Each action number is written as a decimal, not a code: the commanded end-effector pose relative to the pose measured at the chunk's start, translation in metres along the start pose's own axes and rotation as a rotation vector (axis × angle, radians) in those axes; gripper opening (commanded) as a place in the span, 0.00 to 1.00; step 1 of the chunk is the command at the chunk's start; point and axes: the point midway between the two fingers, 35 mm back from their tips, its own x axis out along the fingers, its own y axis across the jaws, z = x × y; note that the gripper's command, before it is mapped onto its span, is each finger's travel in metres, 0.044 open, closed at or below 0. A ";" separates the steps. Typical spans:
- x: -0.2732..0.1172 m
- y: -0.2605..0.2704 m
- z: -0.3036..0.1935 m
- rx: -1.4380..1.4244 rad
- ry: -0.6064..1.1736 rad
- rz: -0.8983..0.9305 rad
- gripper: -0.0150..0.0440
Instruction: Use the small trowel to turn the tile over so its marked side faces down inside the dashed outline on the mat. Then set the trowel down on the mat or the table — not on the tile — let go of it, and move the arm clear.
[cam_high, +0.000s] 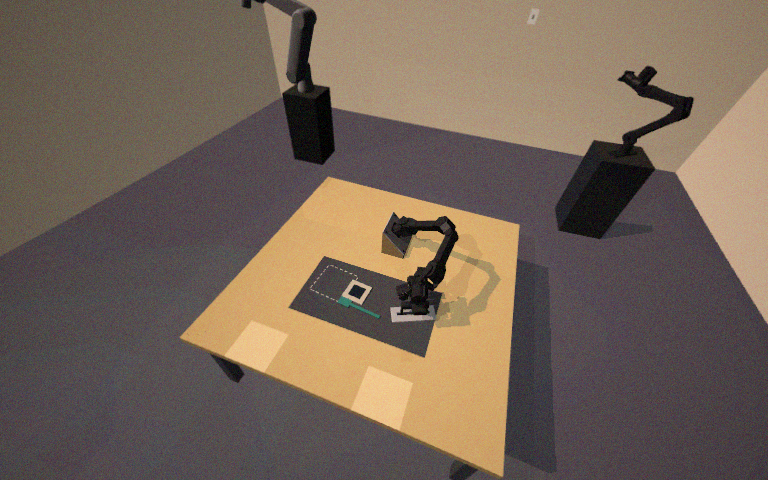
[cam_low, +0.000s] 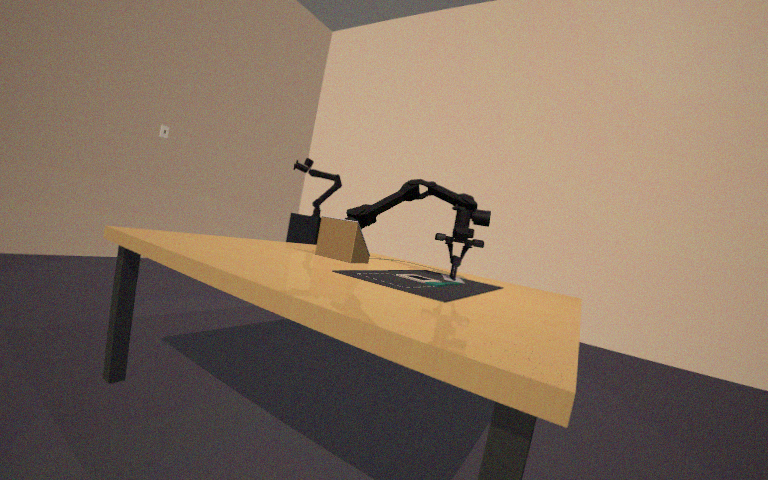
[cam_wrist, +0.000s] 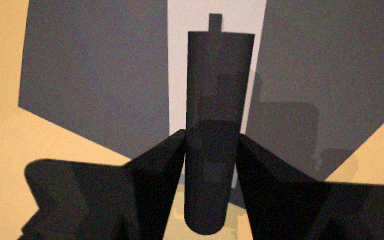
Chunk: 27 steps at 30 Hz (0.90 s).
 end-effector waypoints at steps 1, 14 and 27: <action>0.001 -0.001 -0.001 0.144 0.005 -0.005 0.47; 0.001 -0.001 -0.001 0.528 0.004 -0.006 0.47; 0.001 -0.001 -0.001 0.789 0.004 -0.007 0.47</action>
